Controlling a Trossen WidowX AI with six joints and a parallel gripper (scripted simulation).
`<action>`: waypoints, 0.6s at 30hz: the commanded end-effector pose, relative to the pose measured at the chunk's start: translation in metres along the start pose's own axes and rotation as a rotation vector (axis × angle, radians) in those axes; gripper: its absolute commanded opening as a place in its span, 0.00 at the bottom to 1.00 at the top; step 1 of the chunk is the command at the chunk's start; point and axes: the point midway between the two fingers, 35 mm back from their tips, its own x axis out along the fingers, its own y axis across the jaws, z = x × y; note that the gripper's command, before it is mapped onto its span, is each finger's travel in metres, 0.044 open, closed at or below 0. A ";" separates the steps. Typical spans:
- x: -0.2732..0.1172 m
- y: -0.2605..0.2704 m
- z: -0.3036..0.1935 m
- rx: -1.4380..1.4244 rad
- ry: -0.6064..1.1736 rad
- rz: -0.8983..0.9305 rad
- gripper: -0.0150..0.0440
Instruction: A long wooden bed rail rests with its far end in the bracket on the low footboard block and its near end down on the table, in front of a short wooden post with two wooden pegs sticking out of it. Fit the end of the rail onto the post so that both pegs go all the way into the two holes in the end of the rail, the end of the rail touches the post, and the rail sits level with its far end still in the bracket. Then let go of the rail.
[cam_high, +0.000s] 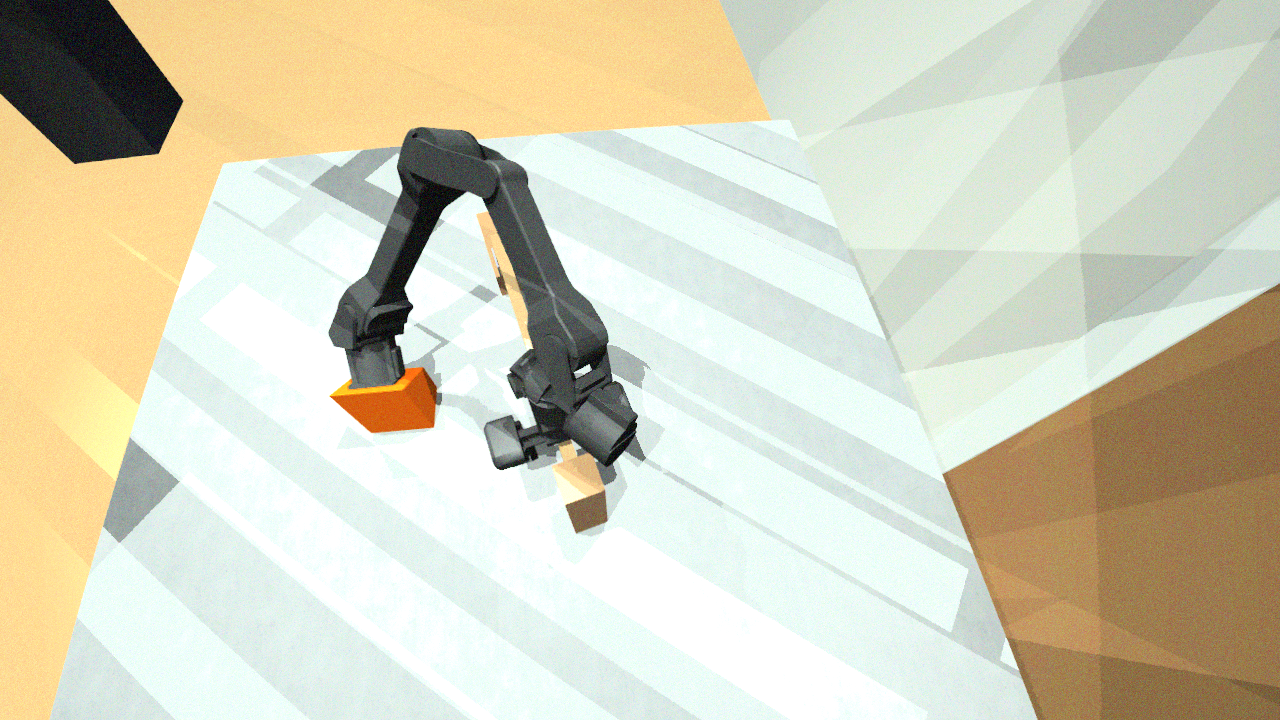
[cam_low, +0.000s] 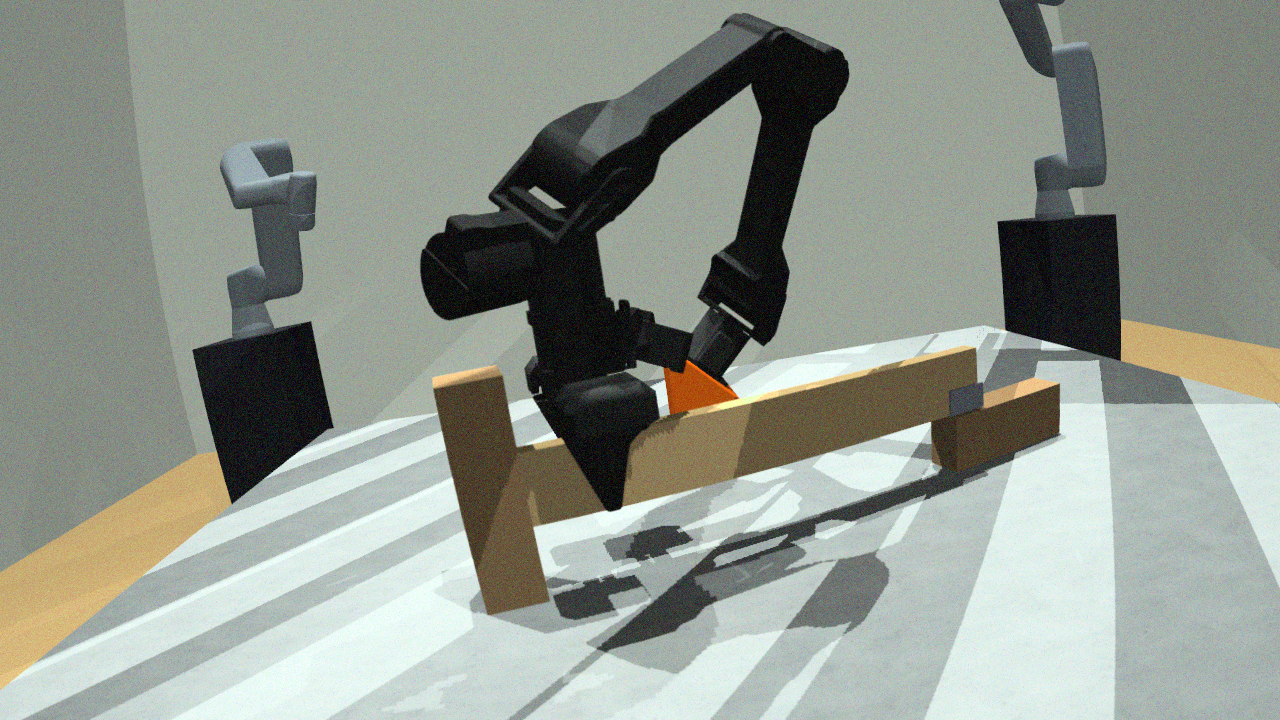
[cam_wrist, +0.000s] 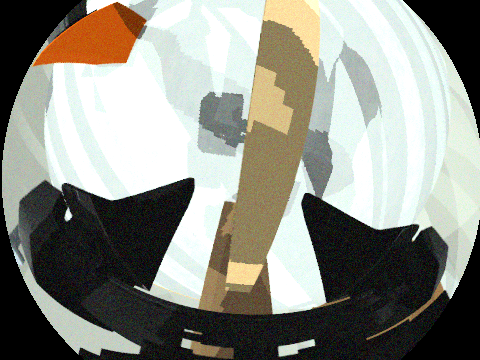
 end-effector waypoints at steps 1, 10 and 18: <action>0.000 0.000 0.000 -0.001 0.000 -0.001 1.00; -0.030 0.001 0.030 -0.002 0.007 -0.005 1.00; -0.030 0.001 0.030 -0.002 0.007 -0.005 1.00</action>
